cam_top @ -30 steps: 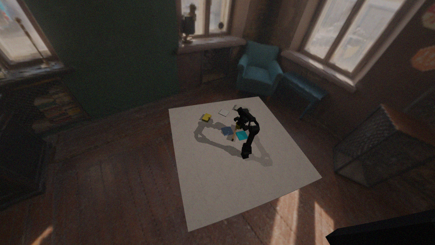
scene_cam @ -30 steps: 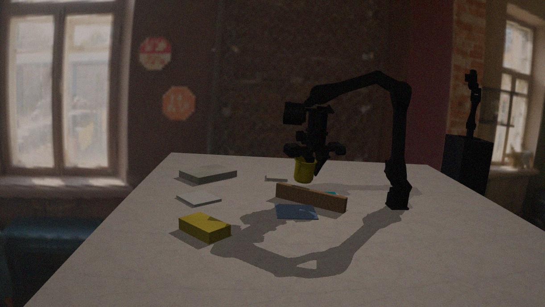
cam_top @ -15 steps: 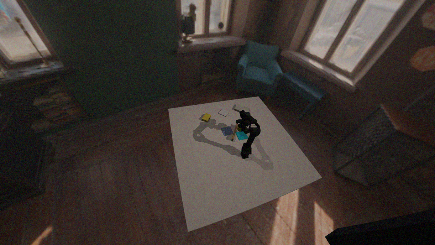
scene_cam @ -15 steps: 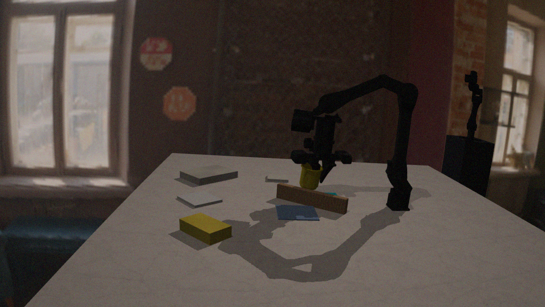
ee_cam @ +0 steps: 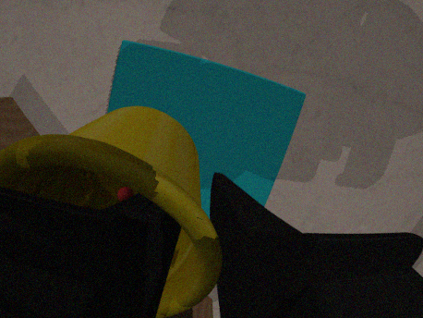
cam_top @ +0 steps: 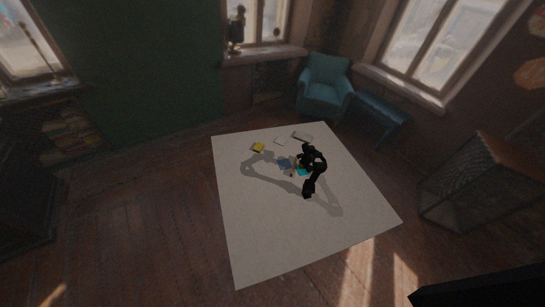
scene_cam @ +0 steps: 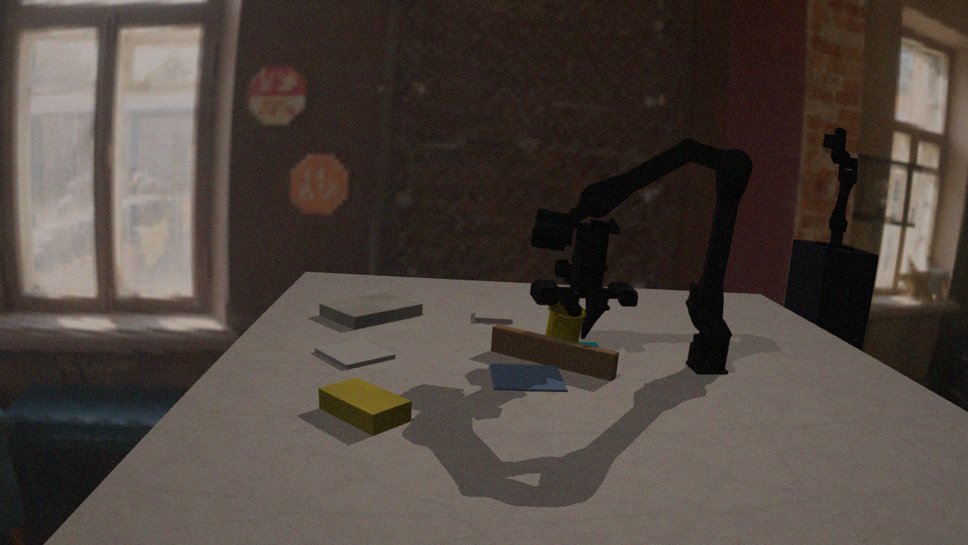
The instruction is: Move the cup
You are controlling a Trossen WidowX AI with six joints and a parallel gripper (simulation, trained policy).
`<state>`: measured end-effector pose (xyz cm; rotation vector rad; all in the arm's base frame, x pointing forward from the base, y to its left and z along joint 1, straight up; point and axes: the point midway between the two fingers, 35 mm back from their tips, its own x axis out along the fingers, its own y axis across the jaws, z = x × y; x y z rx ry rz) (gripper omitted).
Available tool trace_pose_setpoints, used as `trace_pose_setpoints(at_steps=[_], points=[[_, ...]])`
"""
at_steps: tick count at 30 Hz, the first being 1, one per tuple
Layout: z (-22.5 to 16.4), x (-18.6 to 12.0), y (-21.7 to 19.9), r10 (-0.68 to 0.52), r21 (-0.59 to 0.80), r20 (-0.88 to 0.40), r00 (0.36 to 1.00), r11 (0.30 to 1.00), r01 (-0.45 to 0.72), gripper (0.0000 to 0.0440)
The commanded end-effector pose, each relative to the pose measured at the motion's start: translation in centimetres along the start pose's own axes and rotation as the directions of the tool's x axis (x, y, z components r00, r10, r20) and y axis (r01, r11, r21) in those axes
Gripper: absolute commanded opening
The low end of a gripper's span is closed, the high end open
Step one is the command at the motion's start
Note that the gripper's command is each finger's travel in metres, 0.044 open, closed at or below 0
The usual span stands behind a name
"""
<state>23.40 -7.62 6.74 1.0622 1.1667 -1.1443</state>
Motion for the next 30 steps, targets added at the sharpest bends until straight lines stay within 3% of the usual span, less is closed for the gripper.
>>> trace_pose_setpoints(at_steps=[1, 5, 9, 22, 30], points=[[0.3, 0.4, -0.4, 0.007, 0.015, 0.014, 1.0, 1.0, -0.008, 0.0048], [0.5, 0.7, -0.5, 0.025, 0.029, 0.025, 0.999, 0.999, -0.025, 0.0082], [1.0, 0.2, 0.0, 0.078, 0.046, 0.039, 0.996, 0.996, -0.08, 0.0169], [1.0, -1.3, -0.4, 0.172, 0.065, 0.036, 0.984, 0.983, -0.174, 0.0196], [1.1, -2.5, -0.9, 0.219, 0.08, 0.044, 0.975, 0.972, -0.222, 0.0236]])
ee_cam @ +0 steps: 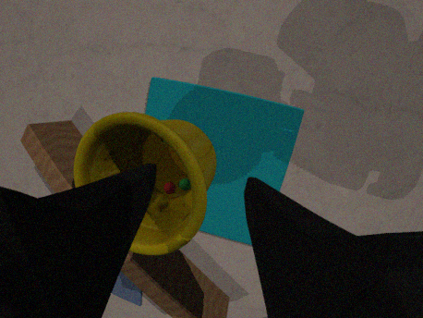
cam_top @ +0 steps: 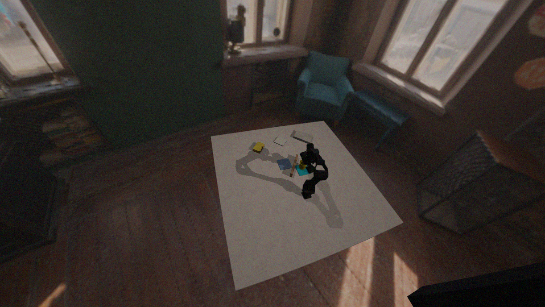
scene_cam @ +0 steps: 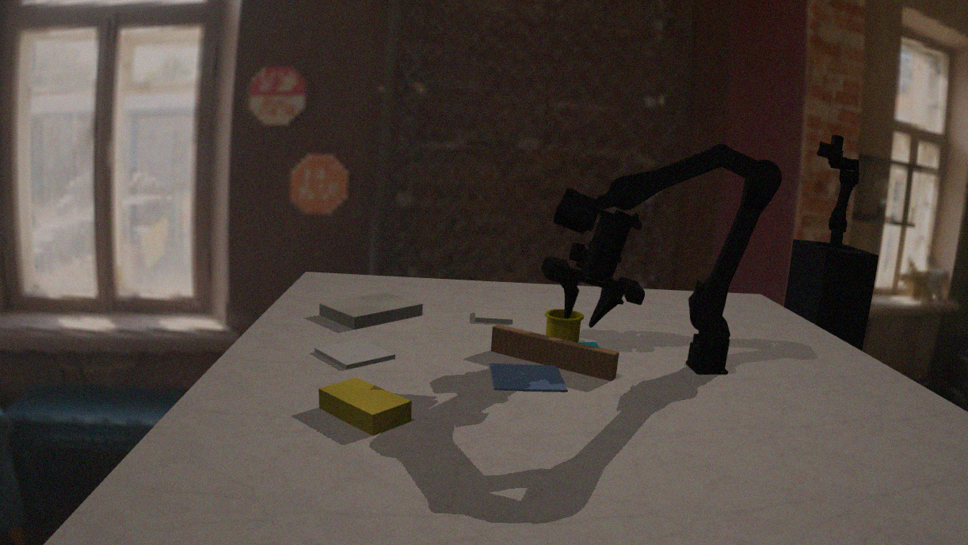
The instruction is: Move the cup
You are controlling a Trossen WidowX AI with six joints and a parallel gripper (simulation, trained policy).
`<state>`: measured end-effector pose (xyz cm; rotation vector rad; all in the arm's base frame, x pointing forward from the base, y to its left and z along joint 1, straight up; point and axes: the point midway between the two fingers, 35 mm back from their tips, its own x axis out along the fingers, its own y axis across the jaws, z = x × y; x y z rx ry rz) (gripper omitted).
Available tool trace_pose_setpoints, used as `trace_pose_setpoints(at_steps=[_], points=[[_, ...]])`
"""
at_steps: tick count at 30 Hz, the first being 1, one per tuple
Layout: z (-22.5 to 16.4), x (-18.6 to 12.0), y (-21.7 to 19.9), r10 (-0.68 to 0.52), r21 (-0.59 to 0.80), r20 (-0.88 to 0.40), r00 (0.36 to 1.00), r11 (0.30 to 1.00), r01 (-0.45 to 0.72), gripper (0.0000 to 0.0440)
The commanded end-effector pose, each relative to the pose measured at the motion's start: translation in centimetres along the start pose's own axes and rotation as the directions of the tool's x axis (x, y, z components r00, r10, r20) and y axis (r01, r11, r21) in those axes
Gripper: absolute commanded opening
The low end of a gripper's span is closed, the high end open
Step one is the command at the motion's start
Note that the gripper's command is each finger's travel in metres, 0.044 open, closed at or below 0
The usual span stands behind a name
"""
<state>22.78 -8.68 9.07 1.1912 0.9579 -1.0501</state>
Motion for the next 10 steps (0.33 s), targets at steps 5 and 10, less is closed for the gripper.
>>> trace_pose_setpoints(at_steps=[5, 10], points=[[0.1, -1.4, -0.2, 0.042, 0.017, 0.002, 0.999, 0.999, -0.042, 0.0267], [0.6, -2.9, -0.1, 0.077, 0.03, 0.017, 0.997, 0.997, -0.077, 0.0291]])
